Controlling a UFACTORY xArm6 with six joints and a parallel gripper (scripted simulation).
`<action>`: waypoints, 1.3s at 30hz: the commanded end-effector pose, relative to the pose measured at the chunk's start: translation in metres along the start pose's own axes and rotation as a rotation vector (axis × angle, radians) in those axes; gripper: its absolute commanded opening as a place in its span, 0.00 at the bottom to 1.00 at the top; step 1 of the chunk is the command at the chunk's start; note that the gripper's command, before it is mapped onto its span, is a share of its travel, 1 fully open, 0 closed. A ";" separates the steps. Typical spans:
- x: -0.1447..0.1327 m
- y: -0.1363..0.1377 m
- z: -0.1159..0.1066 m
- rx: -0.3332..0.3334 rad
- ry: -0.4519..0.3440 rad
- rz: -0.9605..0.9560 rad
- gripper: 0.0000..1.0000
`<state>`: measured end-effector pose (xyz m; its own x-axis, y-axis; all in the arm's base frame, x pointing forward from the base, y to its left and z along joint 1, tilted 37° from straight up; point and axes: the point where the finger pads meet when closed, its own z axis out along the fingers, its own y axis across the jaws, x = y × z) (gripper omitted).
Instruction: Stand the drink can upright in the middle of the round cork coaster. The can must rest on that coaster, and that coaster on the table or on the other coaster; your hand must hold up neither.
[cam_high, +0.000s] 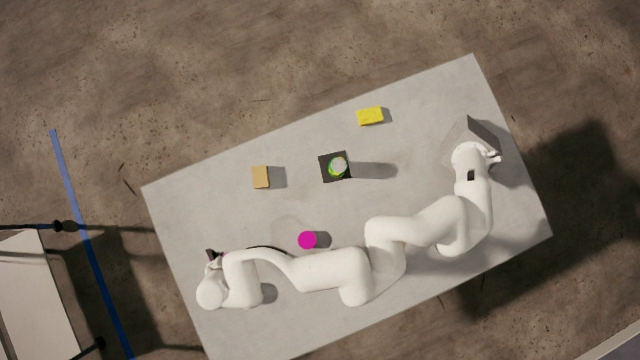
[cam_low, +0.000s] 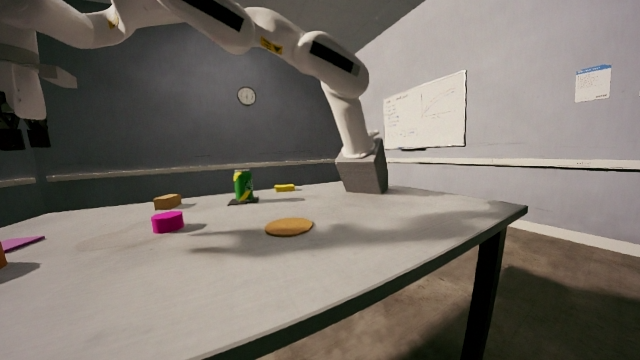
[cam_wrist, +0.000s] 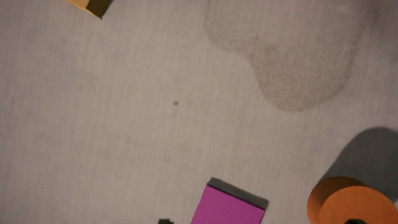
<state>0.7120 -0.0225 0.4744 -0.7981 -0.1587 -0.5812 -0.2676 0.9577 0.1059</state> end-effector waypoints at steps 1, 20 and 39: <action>-0.001 0.000 -0.003 0.002 -0.005 -0.001 1.00; -0.001 -0.001 -0.003 0.001 -0.005 0.006 1.00; 0.121 -0.074 0.009 -0.066 0.107 0.695 1.00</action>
<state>0.6771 -0.0798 0.4230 -0.9042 0.2400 -0.3532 0.0978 0.9215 0.3758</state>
